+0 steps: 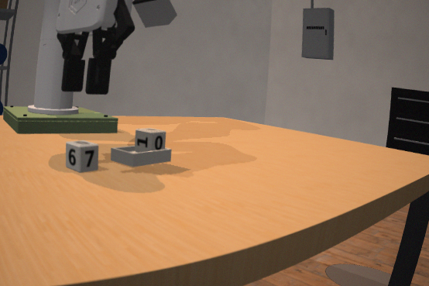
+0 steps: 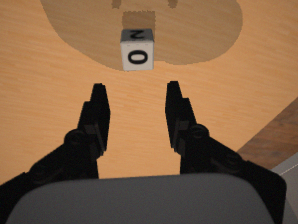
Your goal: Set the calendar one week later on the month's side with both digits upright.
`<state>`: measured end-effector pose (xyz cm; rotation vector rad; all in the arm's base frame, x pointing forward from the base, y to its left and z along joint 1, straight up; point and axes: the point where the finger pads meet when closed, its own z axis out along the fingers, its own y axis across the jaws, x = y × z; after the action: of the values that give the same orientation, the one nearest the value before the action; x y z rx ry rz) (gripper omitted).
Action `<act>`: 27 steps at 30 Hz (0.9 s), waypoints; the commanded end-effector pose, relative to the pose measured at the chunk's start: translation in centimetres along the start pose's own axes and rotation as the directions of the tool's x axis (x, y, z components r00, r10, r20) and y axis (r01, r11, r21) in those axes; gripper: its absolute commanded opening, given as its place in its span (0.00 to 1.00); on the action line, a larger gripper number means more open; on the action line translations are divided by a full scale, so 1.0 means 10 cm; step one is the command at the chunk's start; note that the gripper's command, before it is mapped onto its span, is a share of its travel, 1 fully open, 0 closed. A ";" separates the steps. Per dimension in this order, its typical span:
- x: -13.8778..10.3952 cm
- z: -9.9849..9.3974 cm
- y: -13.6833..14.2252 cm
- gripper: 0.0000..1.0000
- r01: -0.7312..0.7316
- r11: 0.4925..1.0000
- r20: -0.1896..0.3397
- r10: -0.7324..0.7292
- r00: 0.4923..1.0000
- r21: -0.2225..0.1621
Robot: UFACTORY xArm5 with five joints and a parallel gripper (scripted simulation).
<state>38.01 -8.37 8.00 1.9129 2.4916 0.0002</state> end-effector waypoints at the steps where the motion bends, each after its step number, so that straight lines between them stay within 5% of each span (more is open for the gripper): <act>1: -0.01 -0.01 0.01 0.49 0.000 1.000 0.002 0.000 1.000 -0.003; 27: 0.00 0.11 0.01 0.49 0.000 1.000 0.002 0.000 1.000 -0.003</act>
<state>38.00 -8.36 7.15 1.9128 2.4916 0.0003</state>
